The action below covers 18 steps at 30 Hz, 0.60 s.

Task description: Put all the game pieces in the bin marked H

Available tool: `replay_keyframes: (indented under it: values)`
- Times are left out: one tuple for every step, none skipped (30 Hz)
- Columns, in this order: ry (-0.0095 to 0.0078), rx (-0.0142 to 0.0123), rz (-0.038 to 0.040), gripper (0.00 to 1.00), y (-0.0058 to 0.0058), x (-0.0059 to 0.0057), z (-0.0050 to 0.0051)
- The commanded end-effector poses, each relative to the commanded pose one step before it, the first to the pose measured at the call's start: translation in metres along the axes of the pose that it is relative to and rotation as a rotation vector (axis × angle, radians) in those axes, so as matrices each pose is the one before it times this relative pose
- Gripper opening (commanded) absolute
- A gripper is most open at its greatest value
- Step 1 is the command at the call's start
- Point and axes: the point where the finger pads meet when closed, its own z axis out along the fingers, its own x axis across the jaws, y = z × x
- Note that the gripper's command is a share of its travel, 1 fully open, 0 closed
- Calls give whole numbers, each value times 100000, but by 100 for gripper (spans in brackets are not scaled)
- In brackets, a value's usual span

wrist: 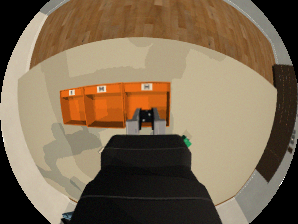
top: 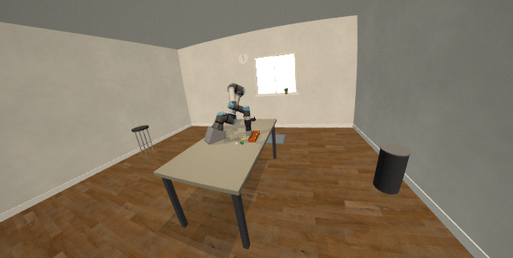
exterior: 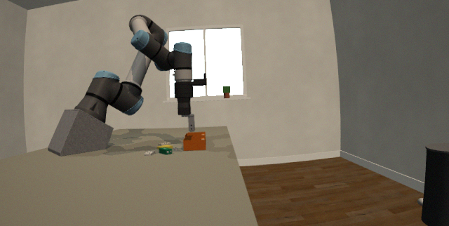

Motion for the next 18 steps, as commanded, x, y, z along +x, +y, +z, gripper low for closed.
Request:
replay_keyframes:
  values:
    - [-15,11,-105,34,-504,453,132]
    - [0,0,0,34,-4,-11,0]
    - [0,0,0,34,6,-22,0]
    - [-1,1,0,34,20,-30,-5]
    - [0,0,0,34,17,-31,2]
    - [0,0,0,34,21,-33,2]
    - [0,0,0,34,23,-34,1]
    - [0,0,0,34,24,-33,1]
    - [0,0,0,34,24,-31,1]
    - [0,0,0,34,23,-28,0]
    - [0,0,0,34,22,-25,0]
    - [0,0,0,34,20,-22,0]
    - [0,0,0,34,18,-19,0]
    - [0,1,0,34,4,-3,197]
    - [0,0,0,34,0,0,0]
    - [0,0,0,34,0,0,0]
    - [0,0,0,34,0,0,199]
    - [0,0,0,34,0,0,199]
